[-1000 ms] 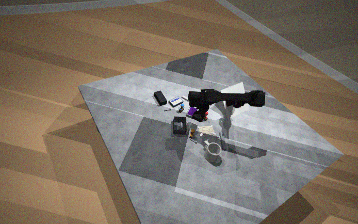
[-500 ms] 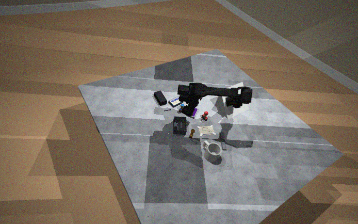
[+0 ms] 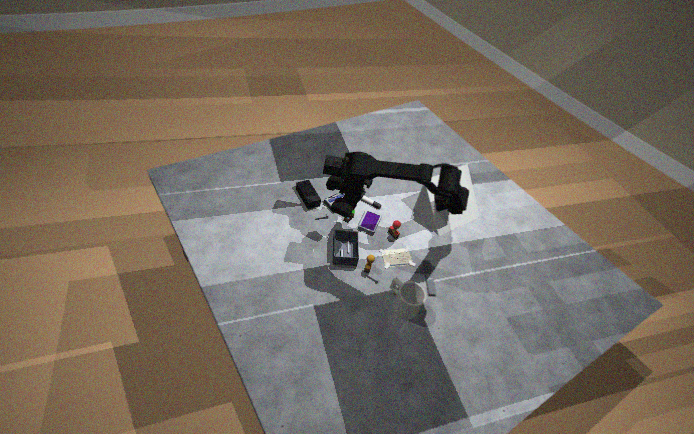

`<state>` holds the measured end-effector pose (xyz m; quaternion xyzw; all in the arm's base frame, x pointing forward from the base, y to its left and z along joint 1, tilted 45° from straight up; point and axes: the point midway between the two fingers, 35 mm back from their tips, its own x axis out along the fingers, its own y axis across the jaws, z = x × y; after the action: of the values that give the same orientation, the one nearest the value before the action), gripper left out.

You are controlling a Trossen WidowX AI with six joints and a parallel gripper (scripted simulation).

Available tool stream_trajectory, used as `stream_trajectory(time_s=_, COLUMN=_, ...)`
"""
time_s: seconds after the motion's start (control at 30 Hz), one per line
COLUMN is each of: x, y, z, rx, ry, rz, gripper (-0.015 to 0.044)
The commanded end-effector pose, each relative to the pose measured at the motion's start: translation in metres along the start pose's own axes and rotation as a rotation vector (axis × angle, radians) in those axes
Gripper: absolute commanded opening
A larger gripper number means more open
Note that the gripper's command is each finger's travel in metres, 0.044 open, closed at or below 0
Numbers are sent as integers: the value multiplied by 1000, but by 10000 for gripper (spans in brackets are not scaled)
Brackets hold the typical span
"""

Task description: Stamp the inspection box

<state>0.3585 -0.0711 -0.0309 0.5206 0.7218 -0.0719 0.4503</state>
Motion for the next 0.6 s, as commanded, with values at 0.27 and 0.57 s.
stream_trajectory(time_s=0.27, x=9, y=-8, z=17, rx=-2, ry=1, rz=-2, gripper=0)
stream_trajectory(time_s=0.57, x=24, y=-7, z=17, rx=-2, ry=1, rz=-2, gripper=0)
